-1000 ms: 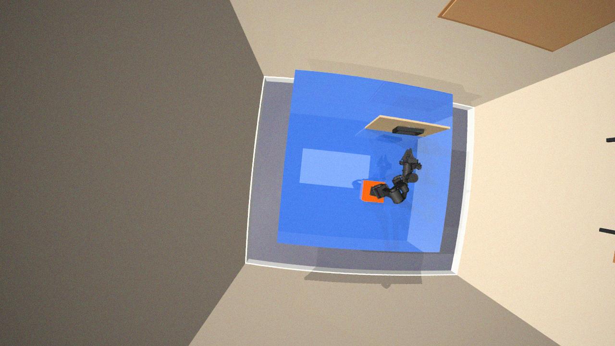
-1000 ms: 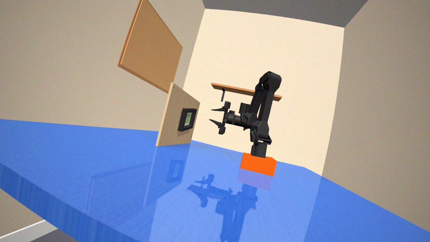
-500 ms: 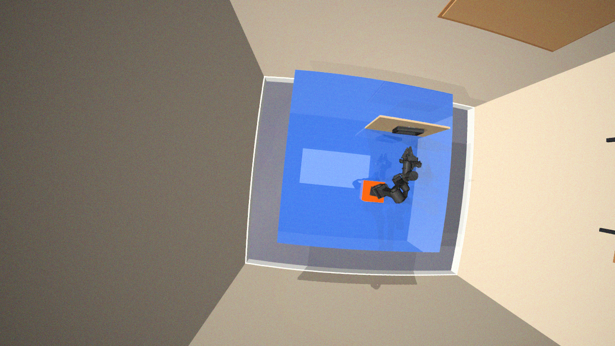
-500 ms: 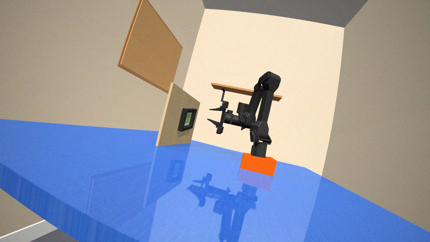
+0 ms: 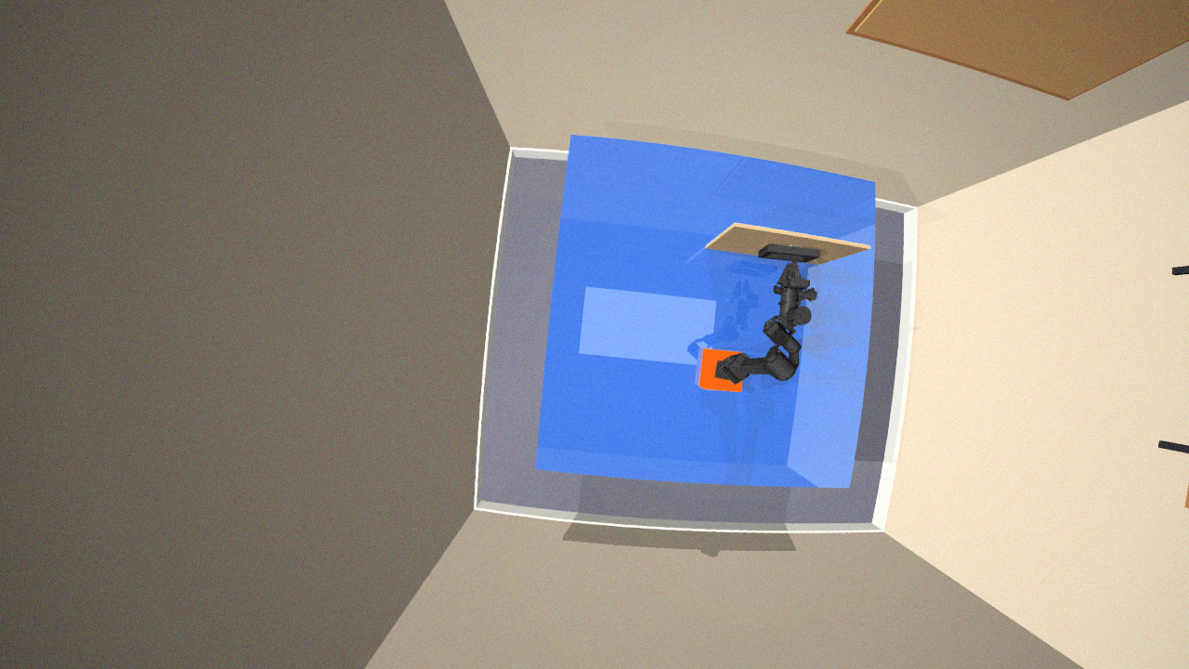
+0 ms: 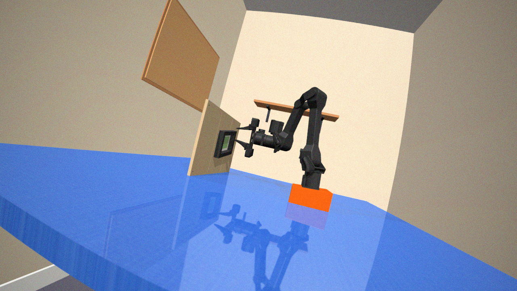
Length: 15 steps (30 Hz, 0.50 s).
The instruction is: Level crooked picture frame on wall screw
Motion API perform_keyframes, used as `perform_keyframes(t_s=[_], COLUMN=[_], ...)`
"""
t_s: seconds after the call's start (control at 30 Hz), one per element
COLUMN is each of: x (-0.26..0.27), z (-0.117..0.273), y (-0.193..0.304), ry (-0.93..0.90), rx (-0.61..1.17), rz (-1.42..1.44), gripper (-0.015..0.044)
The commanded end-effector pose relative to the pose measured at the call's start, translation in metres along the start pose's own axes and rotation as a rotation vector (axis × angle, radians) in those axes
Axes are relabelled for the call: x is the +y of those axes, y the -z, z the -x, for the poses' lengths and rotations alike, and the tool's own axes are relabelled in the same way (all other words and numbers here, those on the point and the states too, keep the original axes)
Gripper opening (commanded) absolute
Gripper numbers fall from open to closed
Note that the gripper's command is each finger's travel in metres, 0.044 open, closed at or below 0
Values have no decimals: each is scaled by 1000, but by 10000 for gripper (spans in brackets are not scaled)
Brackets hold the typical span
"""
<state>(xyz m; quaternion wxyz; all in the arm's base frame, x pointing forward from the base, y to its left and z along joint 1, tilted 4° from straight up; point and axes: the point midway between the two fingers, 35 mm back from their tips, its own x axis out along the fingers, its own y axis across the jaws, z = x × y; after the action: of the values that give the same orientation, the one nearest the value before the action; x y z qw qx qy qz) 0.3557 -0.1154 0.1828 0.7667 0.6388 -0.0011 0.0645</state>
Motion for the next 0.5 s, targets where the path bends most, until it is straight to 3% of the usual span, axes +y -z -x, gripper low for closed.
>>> perform_keyframes(t_s=[0.0, 0.47], x=[-1, 0], z=[-2, -15], y=[0, -1], ry=[3, 2], rx=[-3, -3], rz=[2, 2], gripper=[260, 260])
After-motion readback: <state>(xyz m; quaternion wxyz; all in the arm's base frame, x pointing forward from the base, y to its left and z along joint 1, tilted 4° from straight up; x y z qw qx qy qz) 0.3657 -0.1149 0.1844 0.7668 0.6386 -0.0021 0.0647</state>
